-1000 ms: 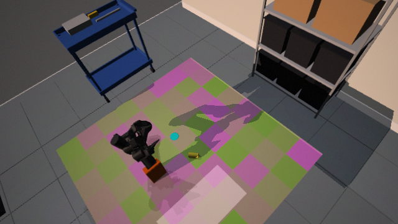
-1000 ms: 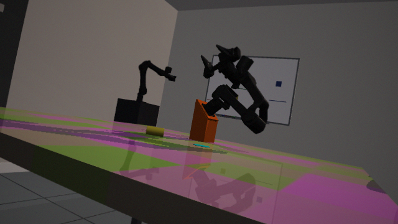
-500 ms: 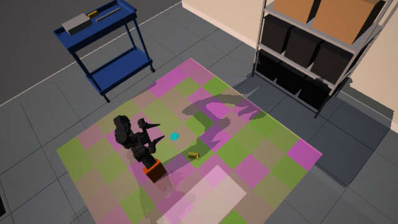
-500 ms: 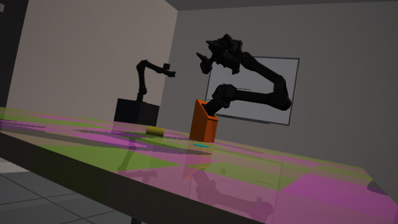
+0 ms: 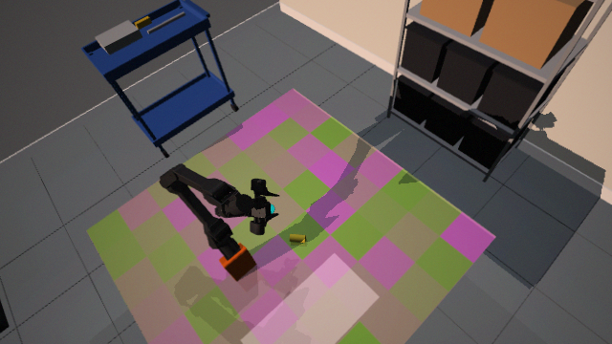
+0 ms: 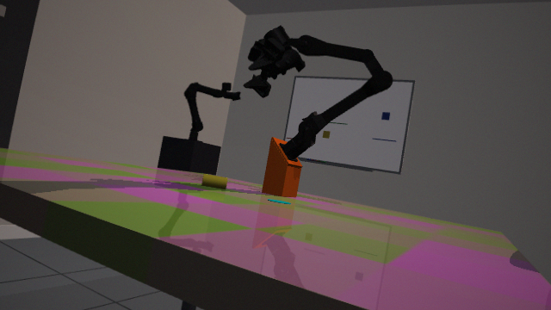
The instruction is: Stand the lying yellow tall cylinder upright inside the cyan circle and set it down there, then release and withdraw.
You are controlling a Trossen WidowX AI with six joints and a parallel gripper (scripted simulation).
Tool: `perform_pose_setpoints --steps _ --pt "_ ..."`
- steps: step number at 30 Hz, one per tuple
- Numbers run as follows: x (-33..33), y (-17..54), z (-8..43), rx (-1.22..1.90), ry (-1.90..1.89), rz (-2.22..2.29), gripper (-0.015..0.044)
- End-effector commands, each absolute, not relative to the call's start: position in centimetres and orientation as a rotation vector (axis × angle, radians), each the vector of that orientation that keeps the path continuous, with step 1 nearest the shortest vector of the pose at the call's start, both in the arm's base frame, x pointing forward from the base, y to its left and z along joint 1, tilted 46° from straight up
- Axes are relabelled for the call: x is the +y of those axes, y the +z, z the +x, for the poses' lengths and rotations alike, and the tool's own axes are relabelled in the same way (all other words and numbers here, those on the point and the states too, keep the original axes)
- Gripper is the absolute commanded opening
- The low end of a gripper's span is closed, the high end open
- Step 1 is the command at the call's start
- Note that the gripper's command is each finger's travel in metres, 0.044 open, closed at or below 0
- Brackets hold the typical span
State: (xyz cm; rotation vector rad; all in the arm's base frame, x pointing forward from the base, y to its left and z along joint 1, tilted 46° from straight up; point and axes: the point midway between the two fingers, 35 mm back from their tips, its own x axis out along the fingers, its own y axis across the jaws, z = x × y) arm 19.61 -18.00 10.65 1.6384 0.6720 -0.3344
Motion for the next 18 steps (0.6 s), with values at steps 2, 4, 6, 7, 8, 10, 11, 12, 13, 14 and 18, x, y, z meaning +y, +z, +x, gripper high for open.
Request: perform_pose_setpoints --steps 2,4,6,7,8,10,11,12,13,14,18 --pt "-16.8 7.1 22.4 0.942 -0.276 1.592 0.0309" --pt "-15.9 5.3 23.5 1.064 -0.248 1.561 0.0309" --pt "-14.9 3.5 24.4 1.186 -0.218 1.523 0.0309" --pt "-14.3 2.5 24.9 1.247 -0.202 1.501 0.0309" --pt "-13.7 1.5 25.3 1.309 -0.185 1.476 0.0309" --pt "-12.3 -0.5 25.9 1.432 -0.150 1.422 0.0309" --pt "-11.6 -1.5 26.1 1.493 -0.132 1.392 0.0309" --pt "-10.8 -2.6 26.3 1.555 -0.113 1.360 0.0309" --pt "-10.1 -3.6 26.4 1.616 -0.094 1.326 0.0309" --pt "-9.4 -4.5 26.5 1.665 -0.077 1.297 0.0309" --pt "-8.9 -5.2 26.5 1.705 -0.064 1.273 0.0309"
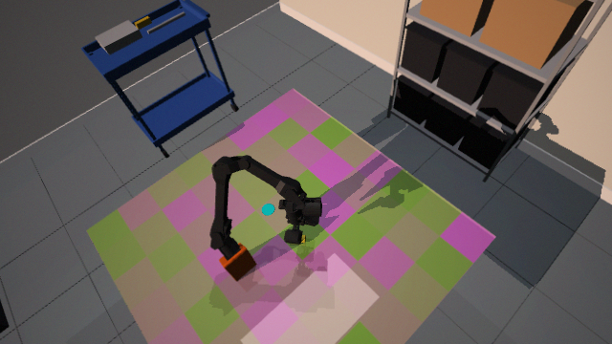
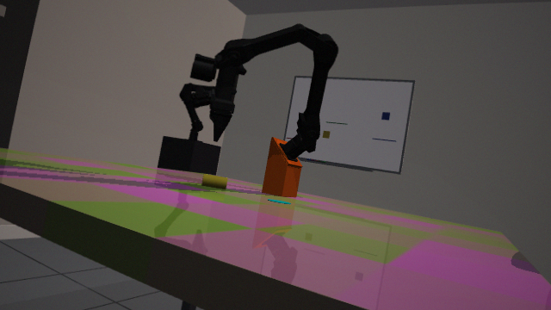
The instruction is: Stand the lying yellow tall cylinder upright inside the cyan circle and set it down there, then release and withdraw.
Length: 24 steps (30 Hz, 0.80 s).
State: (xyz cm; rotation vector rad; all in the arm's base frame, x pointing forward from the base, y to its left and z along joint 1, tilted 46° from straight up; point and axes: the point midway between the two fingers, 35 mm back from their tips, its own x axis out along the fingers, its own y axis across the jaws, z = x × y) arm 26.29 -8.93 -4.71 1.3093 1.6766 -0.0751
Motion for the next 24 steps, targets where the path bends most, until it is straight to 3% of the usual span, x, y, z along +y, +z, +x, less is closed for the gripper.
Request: perform_pose_setpoints --steps 1,10,15,22,24 --pt "-8.9 -5.2 26.5 1.705 -0.064 1.273 0.0309" --pt "-1.1 -12.7 26.7 1.705 -0.059 1.277 0.0309" --pt "-0.9 -12.9 26.7 1.705 -0.058 1.277 0.0309" --pt "-0.9 -12.9 26.7 1.705 -0.058 1.277 0.0126" --pt "-0.9 -12.9 26.7 1.705 -0.058 1.277 0.0105"
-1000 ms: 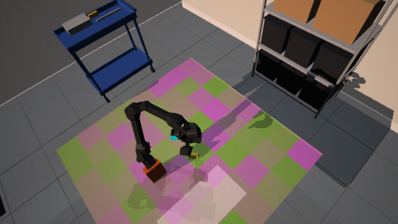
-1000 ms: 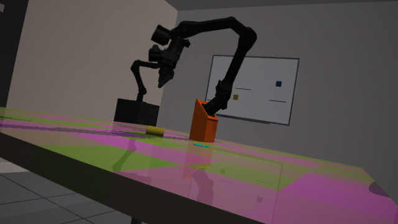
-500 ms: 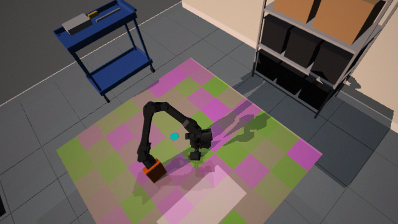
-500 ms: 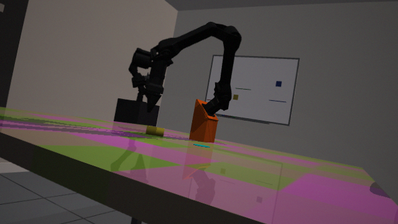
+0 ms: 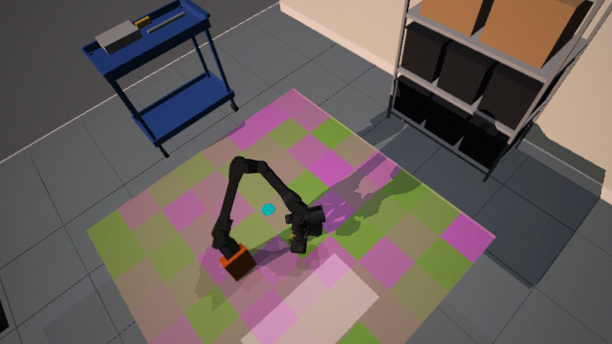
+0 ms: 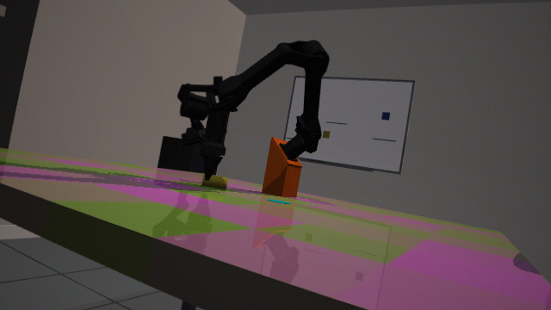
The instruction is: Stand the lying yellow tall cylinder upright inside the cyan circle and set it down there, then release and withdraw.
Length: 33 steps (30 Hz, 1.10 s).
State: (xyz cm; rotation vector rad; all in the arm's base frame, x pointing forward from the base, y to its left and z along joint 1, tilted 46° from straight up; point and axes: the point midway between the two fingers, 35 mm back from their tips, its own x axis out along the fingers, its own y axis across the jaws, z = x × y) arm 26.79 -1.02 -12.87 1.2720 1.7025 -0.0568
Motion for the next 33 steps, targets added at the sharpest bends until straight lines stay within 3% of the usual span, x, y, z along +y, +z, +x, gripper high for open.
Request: perform_pose_setpoints --steps 1,33 --pt "-0.9 -12.9 26.7 1.705 -0.058 1.277 0.0105" --pt "-7.5 -6.8 26.8 1.703 -0.067 1.272 0.0105"
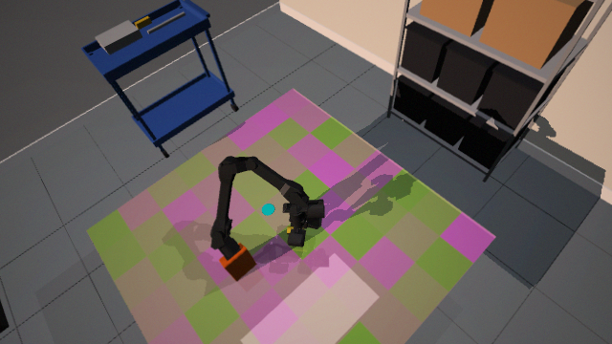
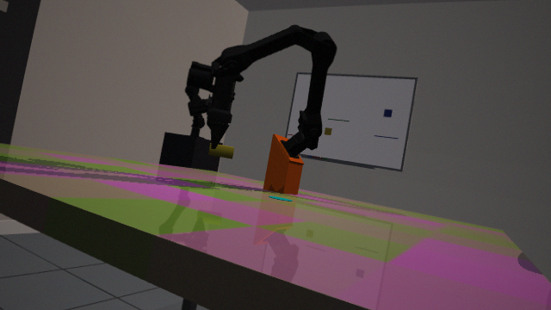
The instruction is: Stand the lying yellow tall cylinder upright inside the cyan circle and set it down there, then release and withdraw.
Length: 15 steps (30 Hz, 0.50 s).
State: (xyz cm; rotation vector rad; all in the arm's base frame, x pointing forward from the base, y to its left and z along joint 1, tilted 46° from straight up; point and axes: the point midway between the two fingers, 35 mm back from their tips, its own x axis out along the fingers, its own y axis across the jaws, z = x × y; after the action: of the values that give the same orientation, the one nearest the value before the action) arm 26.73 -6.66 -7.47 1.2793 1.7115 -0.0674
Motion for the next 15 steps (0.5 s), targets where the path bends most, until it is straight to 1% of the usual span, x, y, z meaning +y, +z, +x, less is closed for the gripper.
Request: perform_pose_setpoints --steps 1,8,15 --pt "-7.7 -6.5 26.8 1.703 -0.067 1.272 0.0105" --pt "-8.9 -5.2 26.5 1.705 -0.064 1.273 0.0105" --pt "-7.9 -3.7 27.0 1.697 -0.038 1.243 0.0105"
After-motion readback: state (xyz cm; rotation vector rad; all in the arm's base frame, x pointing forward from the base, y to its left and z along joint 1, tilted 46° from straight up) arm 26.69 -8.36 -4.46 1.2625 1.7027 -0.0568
